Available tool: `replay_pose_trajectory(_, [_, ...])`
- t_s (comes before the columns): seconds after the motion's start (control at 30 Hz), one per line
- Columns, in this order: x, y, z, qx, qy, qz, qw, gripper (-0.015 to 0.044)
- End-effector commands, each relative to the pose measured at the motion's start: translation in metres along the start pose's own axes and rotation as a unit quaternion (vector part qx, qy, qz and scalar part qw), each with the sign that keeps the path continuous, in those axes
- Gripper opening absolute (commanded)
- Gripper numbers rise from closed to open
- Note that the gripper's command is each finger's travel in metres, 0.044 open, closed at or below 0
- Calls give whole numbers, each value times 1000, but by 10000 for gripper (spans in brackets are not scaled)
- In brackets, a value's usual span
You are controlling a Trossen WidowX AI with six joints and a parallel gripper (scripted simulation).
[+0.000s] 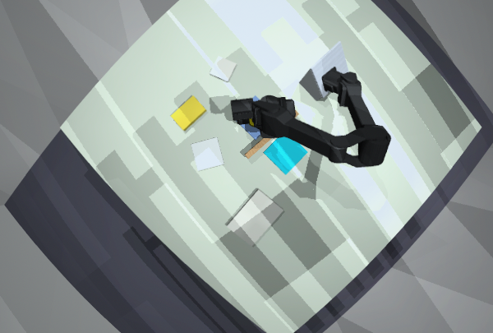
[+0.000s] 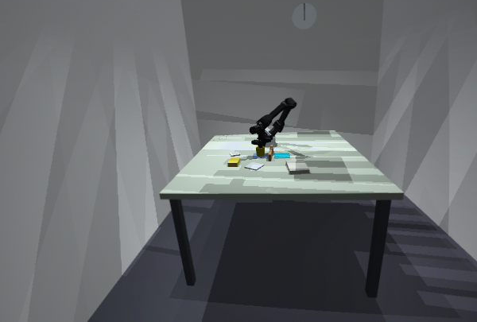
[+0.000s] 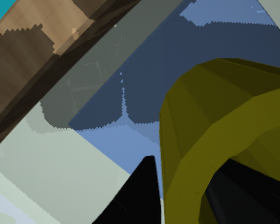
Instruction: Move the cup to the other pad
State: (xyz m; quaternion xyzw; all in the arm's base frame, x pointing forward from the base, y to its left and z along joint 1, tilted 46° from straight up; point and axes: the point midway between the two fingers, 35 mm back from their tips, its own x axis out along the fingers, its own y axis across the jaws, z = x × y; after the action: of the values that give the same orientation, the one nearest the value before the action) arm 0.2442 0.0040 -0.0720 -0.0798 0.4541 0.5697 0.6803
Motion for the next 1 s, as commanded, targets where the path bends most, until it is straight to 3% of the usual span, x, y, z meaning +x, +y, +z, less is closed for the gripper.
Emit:
replay_pose_trajectory(0.0, [0,0,0,0,0,0,1000,67])
replay_pose_trajectory(0.27, [0,0,0,0,0,0,1000,0])
replay_pose_trajectory(0.97, [-70,-4,-1,2,0,0,1000,0])
